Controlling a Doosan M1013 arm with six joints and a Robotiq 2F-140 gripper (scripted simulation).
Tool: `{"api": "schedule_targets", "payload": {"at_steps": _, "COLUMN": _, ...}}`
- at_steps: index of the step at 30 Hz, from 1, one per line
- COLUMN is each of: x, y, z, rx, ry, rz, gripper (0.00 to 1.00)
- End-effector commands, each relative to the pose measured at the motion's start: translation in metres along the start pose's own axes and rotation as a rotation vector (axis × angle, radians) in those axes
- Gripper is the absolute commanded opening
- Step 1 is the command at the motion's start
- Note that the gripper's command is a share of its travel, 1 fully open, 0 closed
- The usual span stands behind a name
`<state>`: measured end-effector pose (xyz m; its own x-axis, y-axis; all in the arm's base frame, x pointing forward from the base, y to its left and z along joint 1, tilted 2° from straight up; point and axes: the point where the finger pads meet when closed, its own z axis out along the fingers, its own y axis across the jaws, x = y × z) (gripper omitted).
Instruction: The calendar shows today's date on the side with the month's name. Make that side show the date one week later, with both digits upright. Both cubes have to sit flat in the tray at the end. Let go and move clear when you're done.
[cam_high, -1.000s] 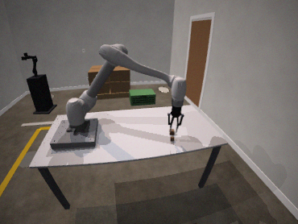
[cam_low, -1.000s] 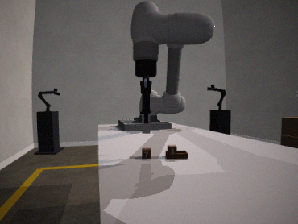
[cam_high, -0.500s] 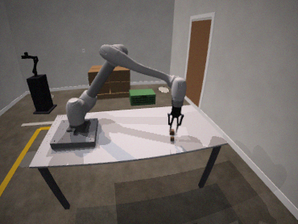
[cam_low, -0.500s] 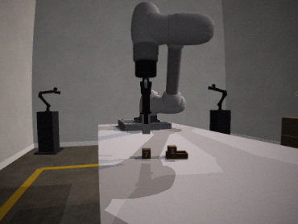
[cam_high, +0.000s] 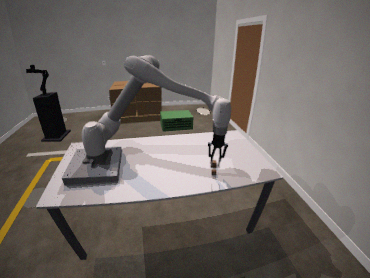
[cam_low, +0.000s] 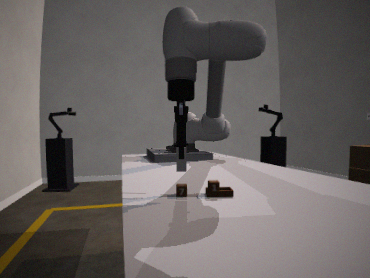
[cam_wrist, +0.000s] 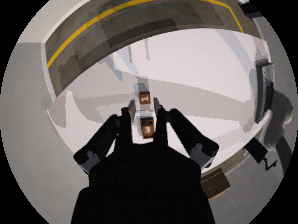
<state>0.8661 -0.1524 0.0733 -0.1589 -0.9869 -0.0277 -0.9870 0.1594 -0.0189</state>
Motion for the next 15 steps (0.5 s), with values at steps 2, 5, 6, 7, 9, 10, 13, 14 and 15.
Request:
{"api": "schedule_targets", "payload": {"at_steps": 2, "x": 0.0, "y": 0.0, "z": 0.005, "rx": 0.0, "ry": 0.0, "rz": 0.0, "gripper": 0.35}}
{"api": "schedule_targets", "payload": {"at_steps": 5, "x": 0.0, "y": 0.0, "z": 0.01, "rx": 0.0, "ry": 0.0, "rz": 0.0, "gripper": 0.35}}
{"api": "schedule_targets", "payload": {"at_steps": 6, "x": 0.0, "y": 0.0, "z": 0.012, "rx": 0.0, "ry": 0.0, "rz": 0.0, "gripper": 0.35}}
{"api": "schedule_targets", "payload": {"at_steps": 7, "x": 0.0, "y": 0.0, "z": 0.013, "rx": 0.0, "ry": 0.0, "rz": 0.0, "gripper": 0.35}}
{"api": "schedule_targets", "payload": {"at_steps": 9, "x": 0.0, "y": 0.0, "z": 0.017, "rx": 0.0, "ry": 0.0, "rz": 0.0, "gripper": 0.35}}
{"api": "schedule_targets", "payload": {"at_steps": 10, "x": 0.0, "y": 0.0, "z": 0.018, "rx": 0.0, "ry": 0.0, "rz": 0.0, "gripper": 0.35}}
{"api": "schedule_targets", "payload": {"at_steps": 13, "x": 0.0, "y": 0.0, "z": 0.021, "rx": 0.0, "ry": 0.0, "rz": 0.0, "gripper": 0.35}}
{"api": "schedule_targets", "payload": {"at_steps": 14, "x": 0.0, "y": 0.0, "z": 0.021, "rx": 0.0, "ry": 0.0, "rz": 0.0, "gripper": 0.35}}
{"api": "schedule_targets", "payload": {"at_steps": 15, "x": 0.0, "y": 0.0, "z": 0.023, "rx": 0.0, "ry": 0.0, "rz": 0.0, "gripper": 0.35}}
